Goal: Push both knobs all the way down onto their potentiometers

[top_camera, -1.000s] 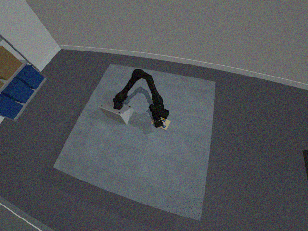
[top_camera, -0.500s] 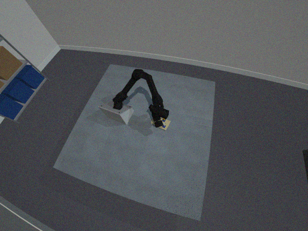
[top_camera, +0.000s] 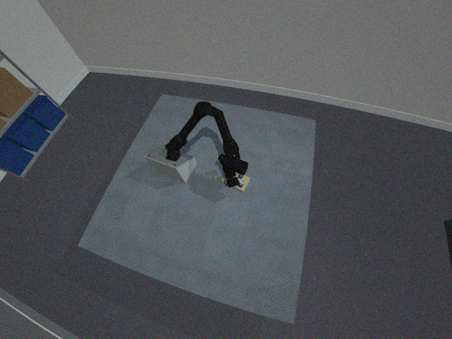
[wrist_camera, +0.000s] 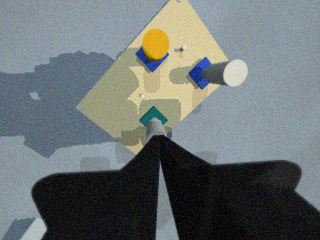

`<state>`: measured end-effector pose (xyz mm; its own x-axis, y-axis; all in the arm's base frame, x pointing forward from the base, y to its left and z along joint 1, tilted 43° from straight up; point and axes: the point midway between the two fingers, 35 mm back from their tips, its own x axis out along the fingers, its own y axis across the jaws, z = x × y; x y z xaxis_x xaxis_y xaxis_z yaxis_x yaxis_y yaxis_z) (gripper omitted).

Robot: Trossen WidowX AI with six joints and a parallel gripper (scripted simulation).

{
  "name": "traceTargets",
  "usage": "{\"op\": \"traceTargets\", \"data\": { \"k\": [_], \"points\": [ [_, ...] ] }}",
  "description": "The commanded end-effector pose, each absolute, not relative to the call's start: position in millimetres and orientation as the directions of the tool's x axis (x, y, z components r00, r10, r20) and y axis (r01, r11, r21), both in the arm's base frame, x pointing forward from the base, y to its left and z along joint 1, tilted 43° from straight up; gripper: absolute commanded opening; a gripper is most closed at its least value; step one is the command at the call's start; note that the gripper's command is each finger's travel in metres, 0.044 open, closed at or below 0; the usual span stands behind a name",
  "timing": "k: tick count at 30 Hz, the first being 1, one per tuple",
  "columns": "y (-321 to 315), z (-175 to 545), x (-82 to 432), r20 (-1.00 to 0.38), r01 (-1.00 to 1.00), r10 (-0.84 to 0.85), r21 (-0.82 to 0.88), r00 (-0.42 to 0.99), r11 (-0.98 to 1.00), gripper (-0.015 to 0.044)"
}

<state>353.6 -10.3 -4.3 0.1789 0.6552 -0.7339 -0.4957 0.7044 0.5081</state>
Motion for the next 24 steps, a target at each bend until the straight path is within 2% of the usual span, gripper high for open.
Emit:
{"op": "traceTargets", "data": {
  "k": [1, 24],
  "points": [
    [-1.6, -11.1, 355.7, -0.734, -0.509, 0.659, 0.508, 0.166, 0.694, 0.0000],
    [2.6, -15.7, 356.7, -0.733, -0.510, 0.659, 0.509, 0.166, 0.694, 0.0000]
  ]
}}
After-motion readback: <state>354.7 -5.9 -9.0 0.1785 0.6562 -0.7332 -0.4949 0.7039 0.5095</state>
